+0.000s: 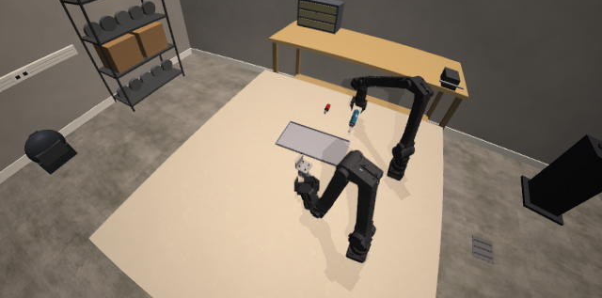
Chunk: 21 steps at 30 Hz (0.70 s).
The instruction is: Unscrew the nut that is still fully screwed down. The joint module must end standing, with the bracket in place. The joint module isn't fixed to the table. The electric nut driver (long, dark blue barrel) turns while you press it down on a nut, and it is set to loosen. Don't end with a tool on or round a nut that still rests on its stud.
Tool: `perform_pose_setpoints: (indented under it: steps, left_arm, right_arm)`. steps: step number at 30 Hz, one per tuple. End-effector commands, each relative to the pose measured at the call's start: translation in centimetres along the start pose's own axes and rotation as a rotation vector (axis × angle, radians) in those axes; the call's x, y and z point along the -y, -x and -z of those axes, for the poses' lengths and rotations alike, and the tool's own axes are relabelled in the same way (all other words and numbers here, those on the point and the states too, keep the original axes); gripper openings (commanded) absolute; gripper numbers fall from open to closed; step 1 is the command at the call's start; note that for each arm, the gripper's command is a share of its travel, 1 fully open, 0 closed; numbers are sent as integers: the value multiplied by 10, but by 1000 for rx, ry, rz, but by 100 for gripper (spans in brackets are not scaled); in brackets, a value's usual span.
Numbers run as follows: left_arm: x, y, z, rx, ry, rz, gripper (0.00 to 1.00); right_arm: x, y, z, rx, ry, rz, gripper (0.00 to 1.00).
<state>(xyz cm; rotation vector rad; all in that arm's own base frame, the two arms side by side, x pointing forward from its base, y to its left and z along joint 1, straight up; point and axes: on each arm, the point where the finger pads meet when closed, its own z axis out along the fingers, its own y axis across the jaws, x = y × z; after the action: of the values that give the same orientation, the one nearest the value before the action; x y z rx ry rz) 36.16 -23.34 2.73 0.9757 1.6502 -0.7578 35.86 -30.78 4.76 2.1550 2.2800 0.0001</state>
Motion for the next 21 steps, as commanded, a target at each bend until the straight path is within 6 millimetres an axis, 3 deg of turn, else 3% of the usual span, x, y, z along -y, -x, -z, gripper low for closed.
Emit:
perform_pose_setpoints:
  steps: [1,2,10,15,21]
  left_arm:
    - [-13,16,0,46,24,-50,86]
    - [-12,7,-1,32,21,-36,86]
    - [-12,0,-3,32,21,-36,86]
    - [-14,11,-3,54,27,-58,86]
    - [-5,1,-15,35,3,-26,86]
  right_arm:
    - [-10,8,11,22,25,0,65]
    - [-10,8,11,22,25,0,65]
    - [-10,8,11,22,25,0,65]
    - [-10,8,11,22,25,0,65]
    - [-10,8,11,22,25,0,65]
